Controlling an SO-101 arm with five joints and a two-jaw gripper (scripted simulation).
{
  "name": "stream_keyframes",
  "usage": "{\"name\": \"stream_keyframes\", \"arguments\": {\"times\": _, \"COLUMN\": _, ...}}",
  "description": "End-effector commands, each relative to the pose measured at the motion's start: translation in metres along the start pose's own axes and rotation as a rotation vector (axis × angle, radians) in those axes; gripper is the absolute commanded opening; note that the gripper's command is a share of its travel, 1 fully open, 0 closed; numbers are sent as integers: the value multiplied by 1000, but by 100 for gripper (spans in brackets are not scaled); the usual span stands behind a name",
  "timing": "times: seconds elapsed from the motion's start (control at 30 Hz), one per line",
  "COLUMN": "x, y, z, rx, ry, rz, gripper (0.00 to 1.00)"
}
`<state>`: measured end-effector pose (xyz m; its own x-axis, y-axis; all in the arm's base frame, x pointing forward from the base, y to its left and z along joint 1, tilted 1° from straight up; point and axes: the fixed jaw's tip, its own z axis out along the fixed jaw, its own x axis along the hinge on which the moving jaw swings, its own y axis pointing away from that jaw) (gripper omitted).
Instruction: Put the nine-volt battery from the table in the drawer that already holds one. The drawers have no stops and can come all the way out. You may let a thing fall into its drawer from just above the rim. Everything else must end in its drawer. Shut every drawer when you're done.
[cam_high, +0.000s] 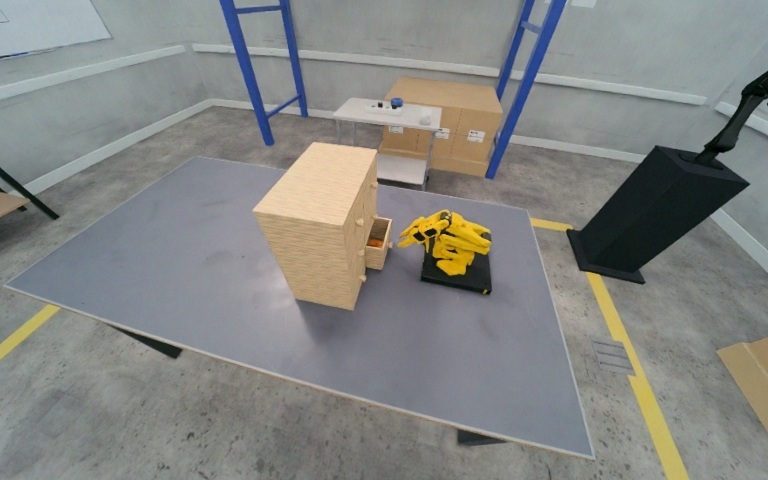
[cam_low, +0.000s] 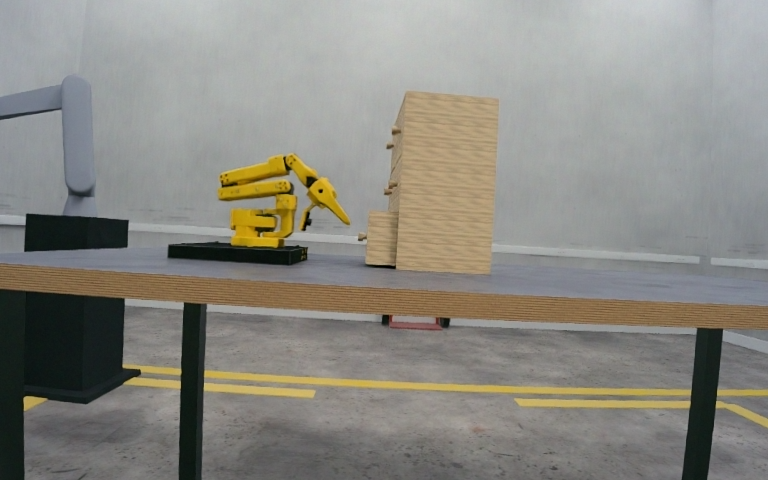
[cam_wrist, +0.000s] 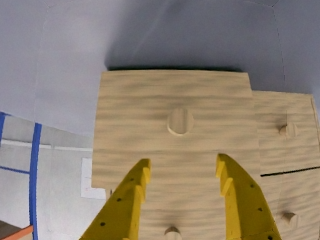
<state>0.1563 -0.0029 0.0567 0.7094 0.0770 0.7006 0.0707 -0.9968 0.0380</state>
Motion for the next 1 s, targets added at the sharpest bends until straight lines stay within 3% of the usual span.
{"name": "stream_keyframes", "arguments": {"times": 0.0, "x": -3, "y": 0, "z": 2, "rx": 2, "ry": -14, "rz": 5, "gripper": 21}}
{"name": "stream_keyframes", "arguments": {"times": 0.33, "x": -3, "y": 0, "z": 2, "rx": 2, "ry": -14, "rz": 5, "gripper": 21}}
{"name": "stream_keyframes", "arguments": {"times": 0.63, "x": 2, "y": -1, "z": 19, "rx": 4, "ry": -3, "rz": 6, "gripper": 21}}
{"name": "stream_keyframes", "arguments": {"times": 0.97, "x": 2, "y": -1, "z": 23, "rx": 4, "ry": 0, "rz": 7, "gripper": 21}}
